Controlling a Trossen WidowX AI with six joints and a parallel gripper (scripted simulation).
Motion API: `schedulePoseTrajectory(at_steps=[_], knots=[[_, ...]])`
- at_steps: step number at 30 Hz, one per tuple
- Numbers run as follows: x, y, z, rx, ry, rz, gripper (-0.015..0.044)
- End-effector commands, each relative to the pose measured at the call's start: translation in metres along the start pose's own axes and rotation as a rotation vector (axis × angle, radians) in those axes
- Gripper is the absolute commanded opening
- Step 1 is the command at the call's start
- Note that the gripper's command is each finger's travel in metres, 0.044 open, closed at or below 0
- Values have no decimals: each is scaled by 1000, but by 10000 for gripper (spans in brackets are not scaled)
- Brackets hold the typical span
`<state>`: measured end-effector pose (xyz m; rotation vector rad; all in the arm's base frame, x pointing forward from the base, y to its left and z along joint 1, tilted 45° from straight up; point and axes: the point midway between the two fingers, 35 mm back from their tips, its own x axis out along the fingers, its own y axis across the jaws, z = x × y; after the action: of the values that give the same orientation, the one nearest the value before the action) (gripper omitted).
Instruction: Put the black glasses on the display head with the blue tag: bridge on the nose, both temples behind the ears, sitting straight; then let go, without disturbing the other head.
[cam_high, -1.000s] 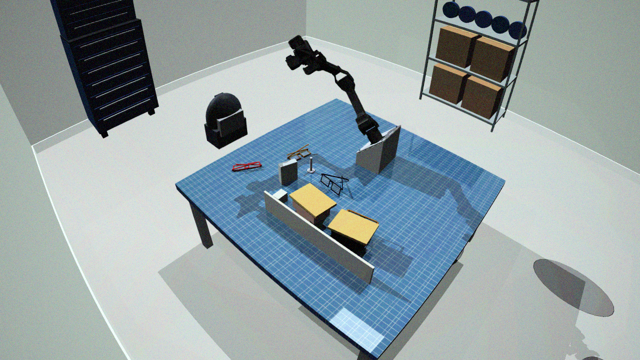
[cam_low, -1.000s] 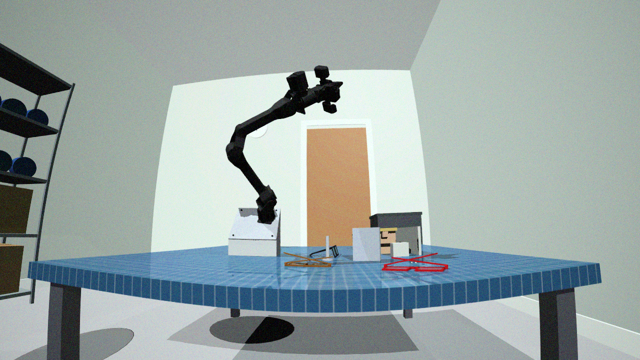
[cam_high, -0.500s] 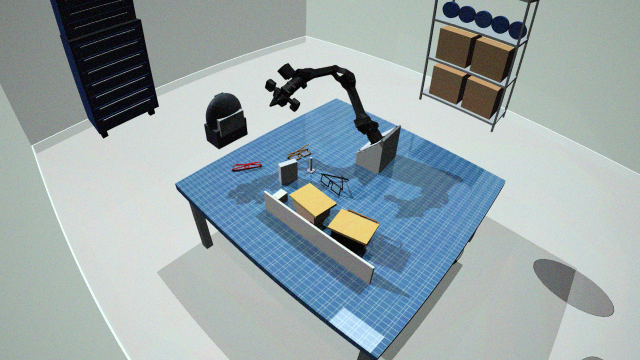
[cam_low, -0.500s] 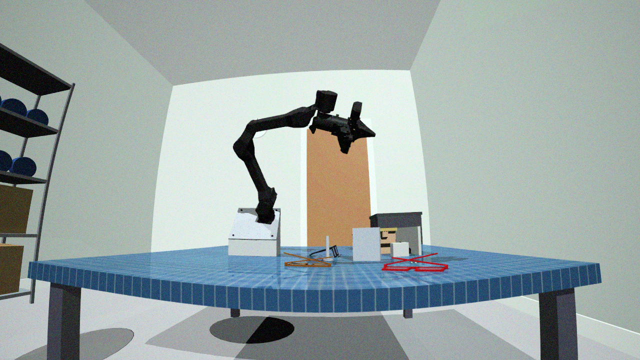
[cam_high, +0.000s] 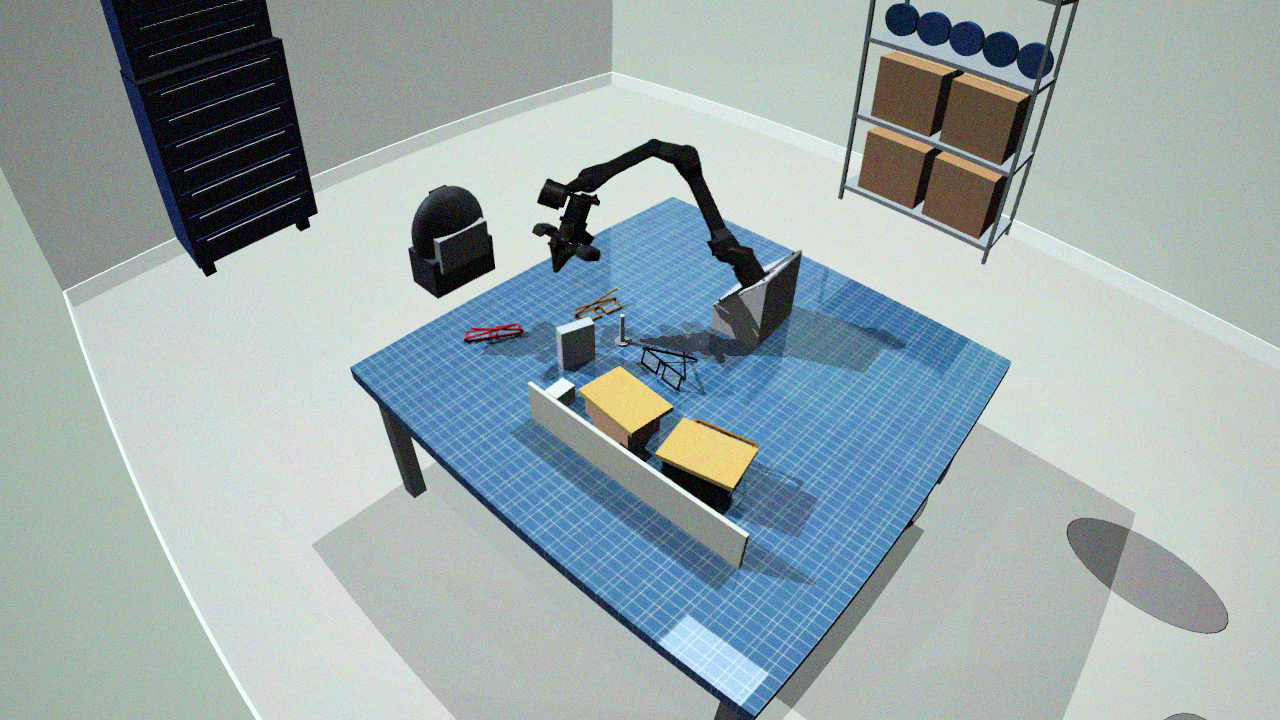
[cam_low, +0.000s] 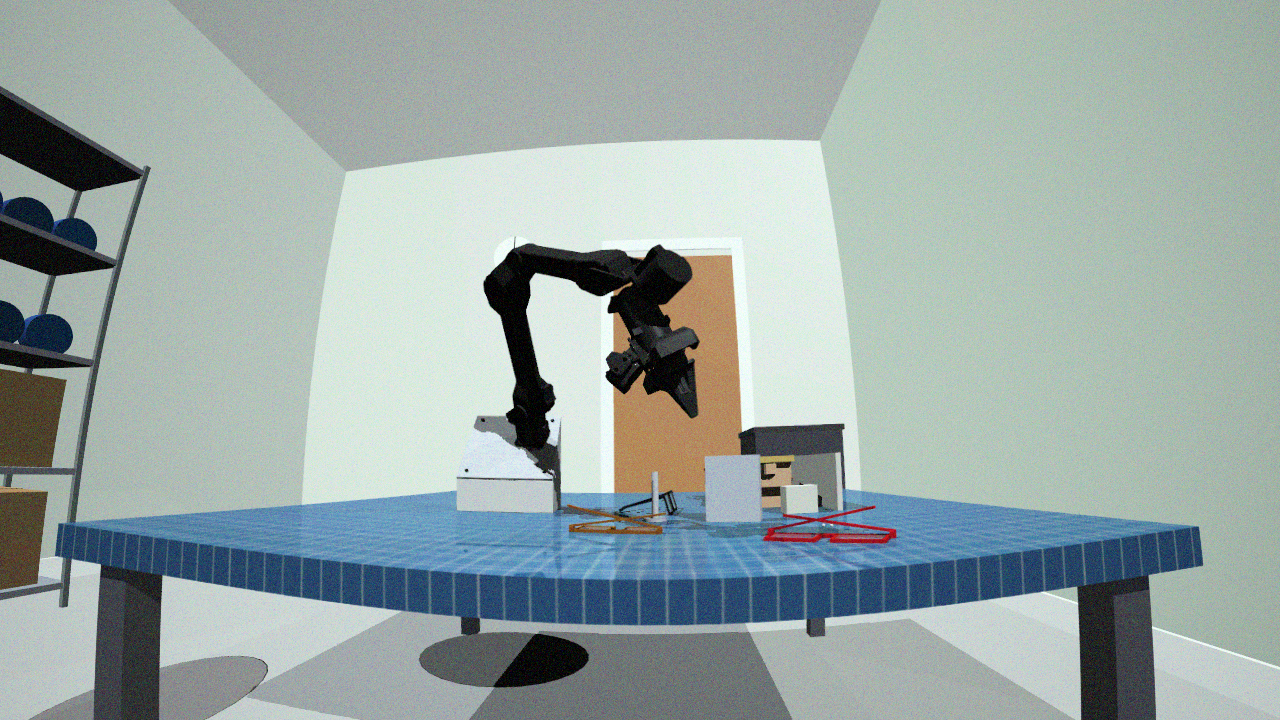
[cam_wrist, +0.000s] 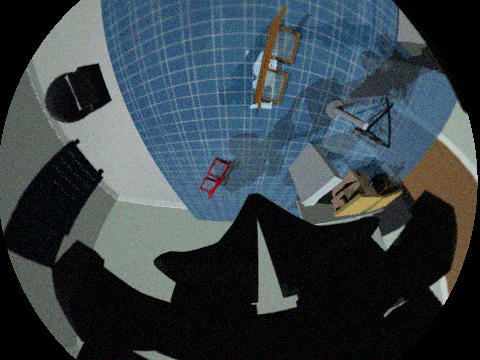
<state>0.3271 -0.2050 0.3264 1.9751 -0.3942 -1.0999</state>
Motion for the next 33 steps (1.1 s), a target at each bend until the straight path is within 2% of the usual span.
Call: schedulePoseTrajectory(at_steps=[1, 6, 33], knots=[[18, 3, 57, 104, -198, -23, 0], [26, 4, 129, 232, -439, -44, 0], [56, 1, 145, 237, -449, -44, 0]])
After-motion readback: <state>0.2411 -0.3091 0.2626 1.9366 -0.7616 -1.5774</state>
